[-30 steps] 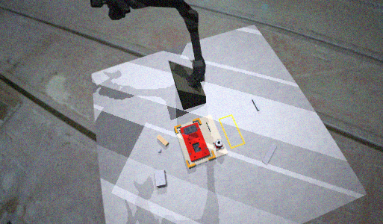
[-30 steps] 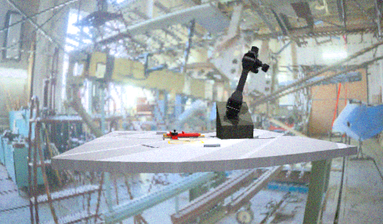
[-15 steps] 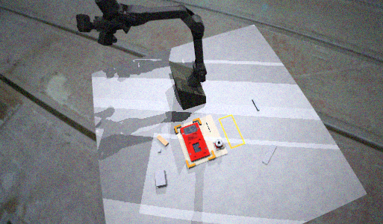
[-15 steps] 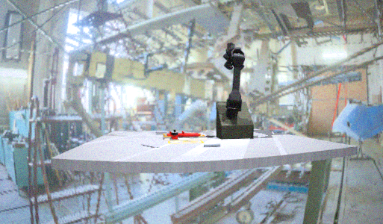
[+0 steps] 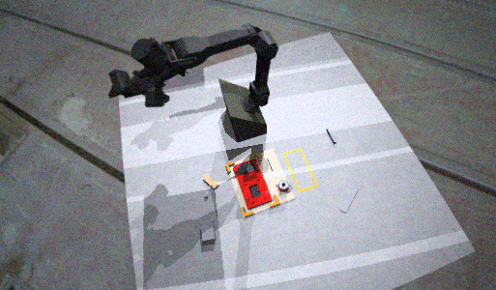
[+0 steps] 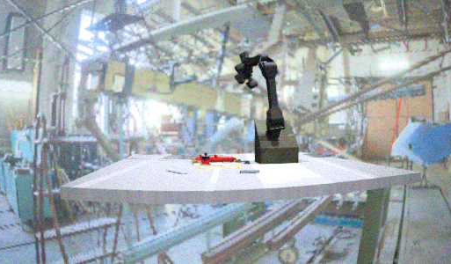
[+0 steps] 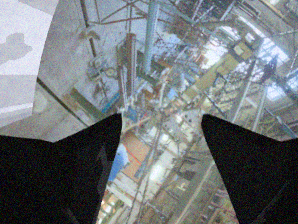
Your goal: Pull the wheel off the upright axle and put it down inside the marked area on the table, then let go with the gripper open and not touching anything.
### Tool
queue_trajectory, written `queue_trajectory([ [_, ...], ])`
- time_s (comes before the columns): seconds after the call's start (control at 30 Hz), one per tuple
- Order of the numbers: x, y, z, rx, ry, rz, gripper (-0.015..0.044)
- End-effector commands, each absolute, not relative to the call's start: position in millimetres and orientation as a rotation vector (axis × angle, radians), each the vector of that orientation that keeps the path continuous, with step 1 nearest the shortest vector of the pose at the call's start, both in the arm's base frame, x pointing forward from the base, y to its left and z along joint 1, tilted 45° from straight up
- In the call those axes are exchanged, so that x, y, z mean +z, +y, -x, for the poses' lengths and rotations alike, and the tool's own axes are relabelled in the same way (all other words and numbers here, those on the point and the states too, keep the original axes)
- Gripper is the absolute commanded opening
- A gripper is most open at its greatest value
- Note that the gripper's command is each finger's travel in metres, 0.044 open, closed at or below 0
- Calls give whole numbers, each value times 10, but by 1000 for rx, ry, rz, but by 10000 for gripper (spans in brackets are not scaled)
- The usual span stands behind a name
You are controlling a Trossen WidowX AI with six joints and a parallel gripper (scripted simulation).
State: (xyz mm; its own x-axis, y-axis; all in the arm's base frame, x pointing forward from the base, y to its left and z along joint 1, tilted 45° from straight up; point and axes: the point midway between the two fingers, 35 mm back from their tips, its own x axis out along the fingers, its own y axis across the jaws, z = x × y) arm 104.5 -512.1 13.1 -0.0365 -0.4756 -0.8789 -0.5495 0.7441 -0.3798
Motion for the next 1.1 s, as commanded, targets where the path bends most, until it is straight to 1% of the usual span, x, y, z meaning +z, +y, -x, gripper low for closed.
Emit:
queue_trajectory([
  [0.0, 85, -4837, -1559, 98, 1557, 785, 300],
  [0.23, 7, -4202, -2378, 178, 1383, 682, 300],
  [0.53, -19, -3201, -3131, 265, 1252, 421, 300],
  [0.8, 21, -2139, -3571, 395, 1206, 157, 300],
  [1.07, 130, -1011, -3727, 530, 1249, -135, 300],
])
